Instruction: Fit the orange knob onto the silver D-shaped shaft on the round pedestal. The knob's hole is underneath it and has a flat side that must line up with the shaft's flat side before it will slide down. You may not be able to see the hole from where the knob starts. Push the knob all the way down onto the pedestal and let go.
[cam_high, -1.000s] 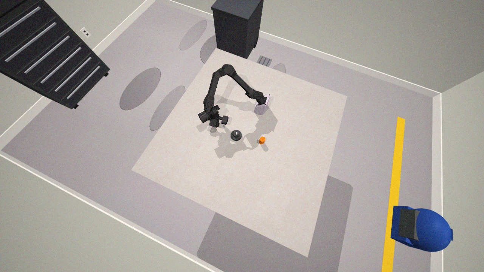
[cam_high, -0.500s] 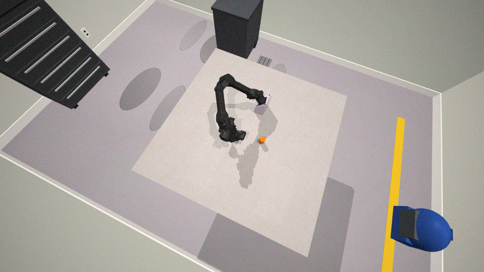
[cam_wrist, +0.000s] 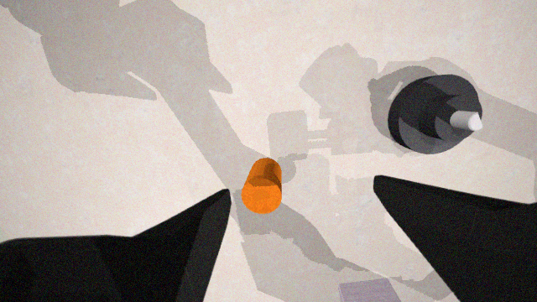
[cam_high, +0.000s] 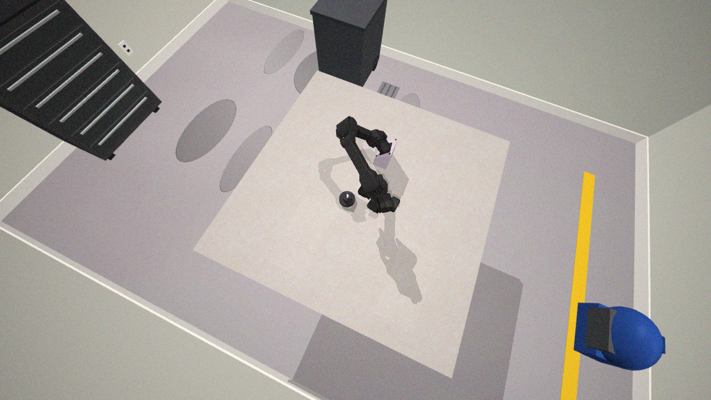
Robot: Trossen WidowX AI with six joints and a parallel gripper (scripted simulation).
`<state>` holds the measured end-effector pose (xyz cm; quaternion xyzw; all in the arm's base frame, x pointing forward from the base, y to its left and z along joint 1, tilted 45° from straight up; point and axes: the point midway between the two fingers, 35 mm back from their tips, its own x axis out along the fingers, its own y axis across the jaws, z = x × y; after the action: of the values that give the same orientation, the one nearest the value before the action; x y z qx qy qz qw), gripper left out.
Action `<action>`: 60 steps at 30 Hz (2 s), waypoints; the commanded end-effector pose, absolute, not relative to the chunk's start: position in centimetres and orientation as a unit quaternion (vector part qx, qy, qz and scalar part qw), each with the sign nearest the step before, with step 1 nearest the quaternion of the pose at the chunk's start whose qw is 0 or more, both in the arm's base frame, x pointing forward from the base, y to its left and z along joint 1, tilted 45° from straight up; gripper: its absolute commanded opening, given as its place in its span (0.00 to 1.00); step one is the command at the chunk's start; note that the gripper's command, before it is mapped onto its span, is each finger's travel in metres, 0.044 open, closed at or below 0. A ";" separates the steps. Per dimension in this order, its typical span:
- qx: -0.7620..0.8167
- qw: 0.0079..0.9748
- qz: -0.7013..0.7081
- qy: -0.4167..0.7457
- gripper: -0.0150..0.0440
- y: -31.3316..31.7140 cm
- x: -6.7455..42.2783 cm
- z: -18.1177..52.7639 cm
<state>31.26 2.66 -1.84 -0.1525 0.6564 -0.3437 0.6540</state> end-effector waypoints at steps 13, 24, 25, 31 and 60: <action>-0.154 0.657 -0.379 0.634 1.00 4.6 28.2 -6.6; -0.154 0.657 -0.379 0.634 1.00 3.4 28.1 -7.7; -0.154 0.657 -0.379 0.634 1.00 3.3 28.2 -7.8; -0.154 0.657 -0.379 0.634 1.00 2.6 28.2 -8.5; -0.154 0.657 -0.380 0.633 1.00 -0.7 27.7 -11.8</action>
<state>27.96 -0.20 -11.36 -0.1495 0.6318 -0.3806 0.6584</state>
